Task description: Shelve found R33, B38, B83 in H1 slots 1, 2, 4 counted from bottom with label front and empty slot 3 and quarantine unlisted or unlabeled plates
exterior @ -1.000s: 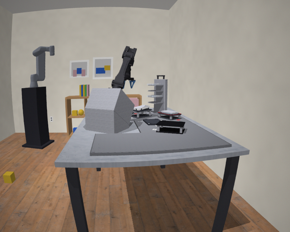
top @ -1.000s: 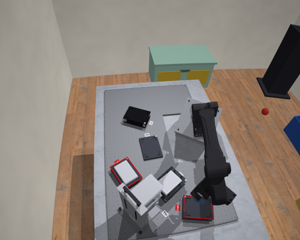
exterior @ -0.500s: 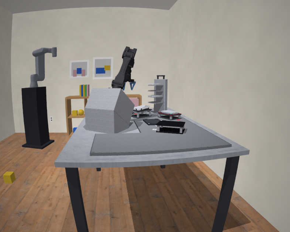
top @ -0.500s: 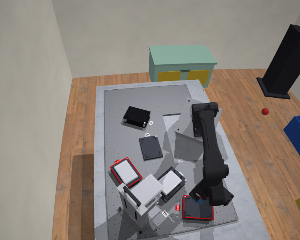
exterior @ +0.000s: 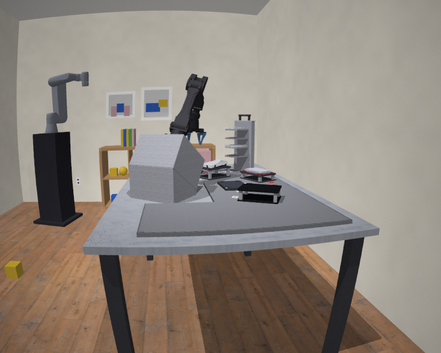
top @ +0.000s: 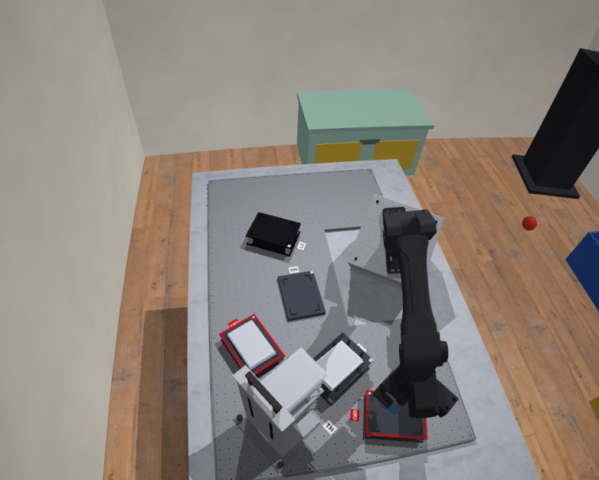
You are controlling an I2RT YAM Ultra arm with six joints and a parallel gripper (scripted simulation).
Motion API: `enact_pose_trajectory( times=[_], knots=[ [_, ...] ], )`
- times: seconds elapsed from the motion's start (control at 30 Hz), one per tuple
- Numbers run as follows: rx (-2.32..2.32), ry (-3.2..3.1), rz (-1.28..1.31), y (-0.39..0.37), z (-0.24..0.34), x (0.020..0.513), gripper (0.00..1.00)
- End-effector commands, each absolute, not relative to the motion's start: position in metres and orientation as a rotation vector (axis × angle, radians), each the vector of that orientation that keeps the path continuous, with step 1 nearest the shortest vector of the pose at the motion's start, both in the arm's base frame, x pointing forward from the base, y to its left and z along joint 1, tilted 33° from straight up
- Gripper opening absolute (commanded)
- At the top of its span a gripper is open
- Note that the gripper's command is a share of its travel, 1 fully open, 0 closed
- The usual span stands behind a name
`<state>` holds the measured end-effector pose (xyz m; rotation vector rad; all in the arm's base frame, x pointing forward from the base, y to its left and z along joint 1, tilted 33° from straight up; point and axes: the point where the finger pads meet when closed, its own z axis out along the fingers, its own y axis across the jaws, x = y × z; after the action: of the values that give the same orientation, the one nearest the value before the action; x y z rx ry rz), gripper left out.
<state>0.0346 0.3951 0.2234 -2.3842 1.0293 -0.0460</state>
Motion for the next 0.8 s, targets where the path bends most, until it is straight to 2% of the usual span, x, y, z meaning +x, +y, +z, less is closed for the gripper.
enact_pose_trajectory(
  times=[0.0, 0.13, 0.23, 0.37, 0.77],
  knots=[
    [-2.367, 1.014, -0.018, 0.407, 0.216, 0.036, 1.0],
    [-2.338, 0.992, 0.006, 0.408, 0.225, 0.033, 1.0],
    [-2.367, 1.014, -0.018, 0.415, 0.202, 0.04, 1.0],
    [-2.325, 0.989, 0.014, 0.415, 0.222, 0.035, 1.0],
    [-2.342, 1.005, -0.005, 0.415, 0.215, 0.037, 1.0]
  ],
)
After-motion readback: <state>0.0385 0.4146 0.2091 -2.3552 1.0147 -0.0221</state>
